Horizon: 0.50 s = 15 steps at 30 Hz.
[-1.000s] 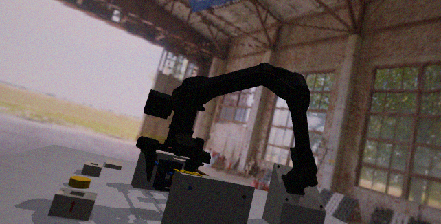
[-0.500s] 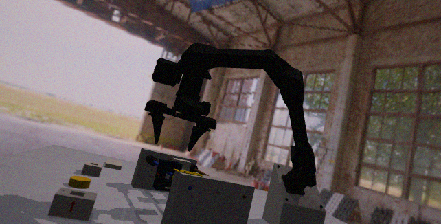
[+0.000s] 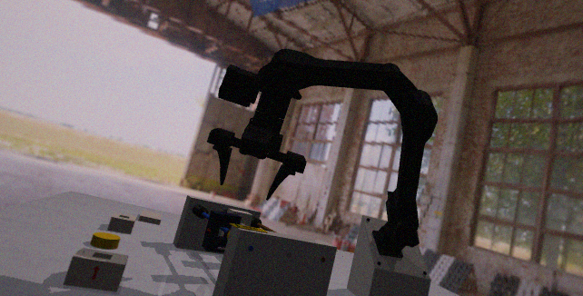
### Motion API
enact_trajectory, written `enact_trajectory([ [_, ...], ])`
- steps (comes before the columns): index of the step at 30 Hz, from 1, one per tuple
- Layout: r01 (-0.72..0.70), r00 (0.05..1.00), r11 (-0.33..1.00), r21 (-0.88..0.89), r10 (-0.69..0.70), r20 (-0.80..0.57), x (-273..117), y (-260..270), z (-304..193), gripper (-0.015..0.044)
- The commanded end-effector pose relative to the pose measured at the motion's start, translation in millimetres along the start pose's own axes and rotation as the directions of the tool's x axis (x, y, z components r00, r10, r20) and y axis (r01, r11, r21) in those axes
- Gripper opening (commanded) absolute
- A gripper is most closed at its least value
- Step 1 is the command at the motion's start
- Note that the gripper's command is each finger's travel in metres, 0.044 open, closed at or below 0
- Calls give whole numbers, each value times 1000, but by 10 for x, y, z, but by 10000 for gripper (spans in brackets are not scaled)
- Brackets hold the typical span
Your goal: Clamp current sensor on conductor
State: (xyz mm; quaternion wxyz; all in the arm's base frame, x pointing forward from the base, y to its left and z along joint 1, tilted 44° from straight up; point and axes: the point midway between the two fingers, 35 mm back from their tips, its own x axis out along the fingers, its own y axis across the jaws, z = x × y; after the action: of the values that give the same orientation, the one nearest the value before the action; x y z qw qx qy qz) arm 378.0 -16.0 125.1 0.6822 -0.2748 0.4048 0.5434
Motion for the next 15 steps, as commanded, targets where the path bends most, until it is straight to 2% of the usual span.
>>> enact_trajectory([
  [1, 132, 987, 933, 335, -91, -136, -3, 216, 126, 440],
  [5, 280, 958, 776, 565, -187, -218, -20, 377, 211, 440],
  [9, 398, 914, 533, 747, -296, -276, -47, 532, 275, 440],
  [12, 431, 873, 311, 847, -382, -303, -72, 645, 310, 440],
  [15, 420, 834, 151, 895, -452, -315, -95, 733, 331, 440],
])
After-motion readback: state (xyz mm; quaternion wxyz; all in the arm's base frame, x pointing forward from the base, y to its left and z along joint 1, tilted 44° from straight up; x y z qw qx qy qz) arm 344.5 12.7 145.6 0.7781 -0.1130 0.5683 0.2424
